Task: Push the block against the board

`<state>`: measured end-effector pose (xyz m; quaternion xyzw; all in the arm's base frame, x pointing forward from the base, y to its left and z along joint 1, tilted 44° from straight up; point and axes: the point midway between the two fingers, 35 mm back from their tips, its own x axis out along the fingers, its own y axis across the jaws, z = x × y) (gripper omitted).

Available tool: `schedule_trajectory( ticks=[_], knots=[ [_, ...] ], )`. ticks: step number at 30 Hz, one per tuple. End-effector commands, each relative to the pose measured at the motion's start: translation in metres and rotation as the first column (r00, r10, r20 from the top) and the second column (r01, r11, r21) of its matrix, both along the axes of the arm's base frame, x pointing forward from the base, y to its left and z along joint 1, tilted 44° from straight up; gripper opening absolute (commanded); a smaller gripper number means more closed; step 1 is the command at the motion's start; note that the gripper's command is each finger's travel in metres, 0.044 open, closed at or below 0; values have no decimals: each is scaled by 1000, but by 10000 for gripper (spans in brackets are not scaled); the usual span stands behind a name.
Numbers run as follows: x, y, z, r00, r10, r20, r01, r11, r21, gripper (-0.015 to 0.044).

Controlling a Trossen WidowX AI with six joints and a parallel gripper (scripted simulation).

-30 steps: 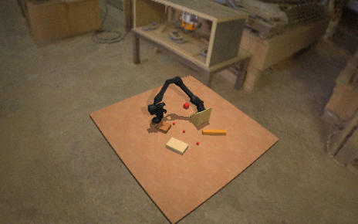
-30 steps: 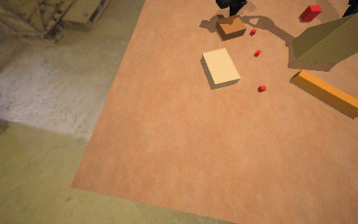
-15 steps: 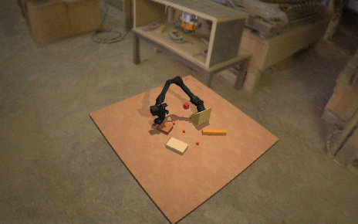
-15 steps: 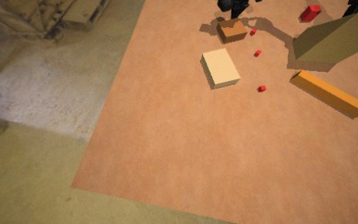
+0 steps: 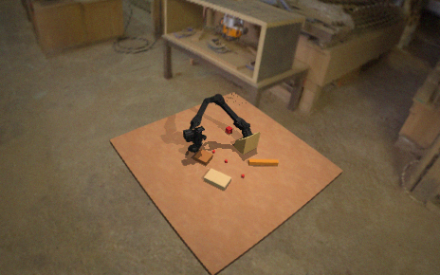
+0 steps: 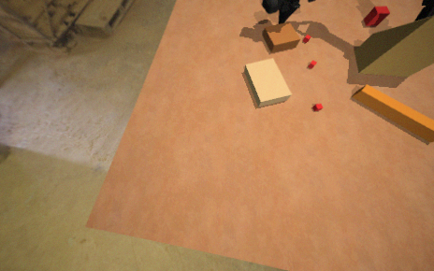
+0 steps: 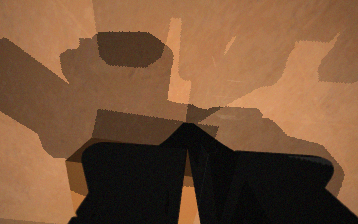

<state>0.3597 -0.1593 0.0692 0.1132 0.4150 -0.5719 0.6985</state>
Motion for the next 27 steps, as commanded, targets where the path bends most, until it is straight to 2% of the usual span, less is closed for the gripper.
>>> schedule_trajectory(
  ticks=[1, 19, 24, 27],
  knots=[
    [4, -3, 4, 1000, 6, -4, -6, 1000, 5, 0],
    [17, -23, 23, 1000, 7, -3, -7, 1000, 2, 0],
    [14, 17, 57, 1000, 6, -3, -6, 1000, 4, 0],
    [13, 19, 59, 1000, 7, -4, -7, 1000, 4, 0]
  ],
)
